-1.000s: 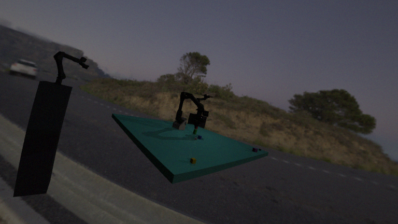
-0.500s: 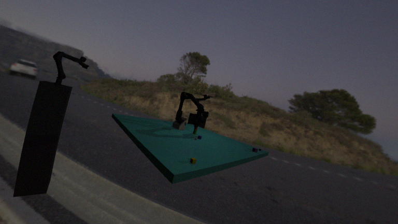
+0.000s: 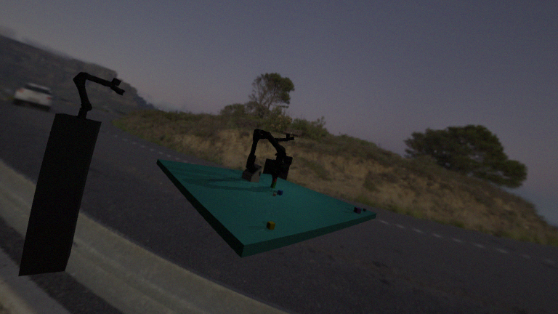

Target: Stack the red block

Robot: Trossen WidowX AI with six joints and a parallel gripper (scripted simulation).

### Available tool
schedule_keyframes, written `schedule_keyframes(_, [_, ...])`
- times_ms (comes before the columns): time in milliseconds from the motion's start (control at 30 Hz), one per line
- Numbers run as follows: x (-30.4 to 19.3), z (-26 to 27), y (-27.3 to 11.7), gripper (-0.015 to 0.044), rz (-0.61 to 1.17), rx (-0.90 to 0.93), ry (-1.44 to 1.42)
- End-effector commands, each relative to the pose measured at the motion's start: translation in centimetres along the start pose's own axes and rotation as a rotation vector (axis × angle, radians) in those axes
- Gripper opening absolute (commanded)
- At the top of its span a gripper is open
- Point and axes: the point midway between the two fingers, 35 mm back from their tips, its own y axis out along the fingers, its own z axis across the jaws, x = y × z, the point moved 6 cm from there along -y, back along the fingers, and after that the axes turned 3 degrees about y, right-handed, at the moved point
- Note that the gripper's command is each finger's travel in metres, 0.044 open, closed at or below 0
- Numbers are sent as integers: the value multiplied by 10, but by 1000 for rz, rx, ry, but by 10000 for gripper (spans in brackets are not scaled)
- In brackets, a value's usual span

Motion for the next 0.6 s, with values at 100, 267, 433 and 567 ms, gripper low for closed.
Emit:
schedule_keyframes(100, [0,0,0,26,0,-1,-1])
schedule_keyframes(267, [0,0,0,157,0,-1,-1])
schedule_keyframes(433, [0,0,0,289,0,-1,-1])
schedule_keyframes(567, [0,0,0,394,0,-1,-1])
